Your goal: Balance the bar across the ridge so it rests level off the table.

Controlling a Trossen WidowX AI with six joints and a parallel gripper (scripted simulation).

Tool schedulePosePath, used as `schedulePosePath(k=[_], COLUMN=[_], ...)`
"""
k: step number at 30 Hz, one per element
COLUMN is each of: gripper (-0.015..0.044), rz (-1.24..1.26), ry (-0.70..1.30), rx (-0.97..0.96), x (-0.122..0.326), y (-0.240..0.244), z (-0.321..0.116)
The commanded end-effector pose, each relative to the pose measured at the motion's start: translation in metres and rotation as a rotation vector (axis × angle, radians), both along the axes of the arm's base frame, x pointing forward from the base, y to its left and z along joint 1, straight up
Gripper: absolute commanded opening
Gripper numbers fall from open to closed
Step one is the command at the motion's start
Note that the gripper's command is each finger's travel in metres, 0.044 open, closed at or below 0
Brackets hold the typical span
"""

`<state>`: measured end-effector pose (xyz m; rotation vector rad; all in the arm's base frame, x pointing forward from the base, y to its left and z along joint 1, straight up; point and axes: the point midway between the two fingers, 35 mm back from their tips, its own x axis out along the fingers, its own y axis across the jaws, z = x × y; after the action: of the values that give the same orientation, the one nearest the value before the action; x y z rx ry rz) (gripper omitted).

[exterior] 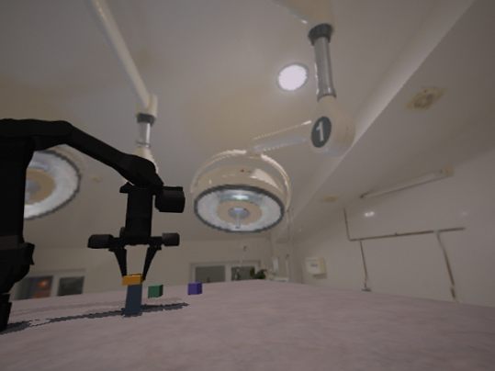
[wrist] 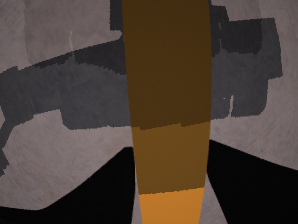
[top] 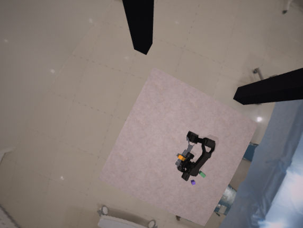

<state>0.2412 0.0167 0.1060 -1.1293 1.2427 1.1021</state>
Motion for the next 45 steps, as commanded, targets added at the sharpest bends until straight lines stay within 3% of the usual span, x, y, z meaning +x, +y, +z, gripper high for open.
schedulePosePath(k=[1,14,24,28,37,45], gripper=[0.0173,0.0185,0.044,0.044,0.044,0.044], rz=[0.0,0.0,0.0,0.0,0.0,0.0], ry=[0.0,0.0,0.0,0.0,0.001,0.001], rx=[0.0,0.0,0.0,0.0,0.0,0.0], x=[0.0,0.0,0.0,0.001,-0.002,-0.003], y=[0.0,0.0,0.0,0.0,0.0,0.0], z=[0.0,0.0,0.0,0.007,0.098,0.1])
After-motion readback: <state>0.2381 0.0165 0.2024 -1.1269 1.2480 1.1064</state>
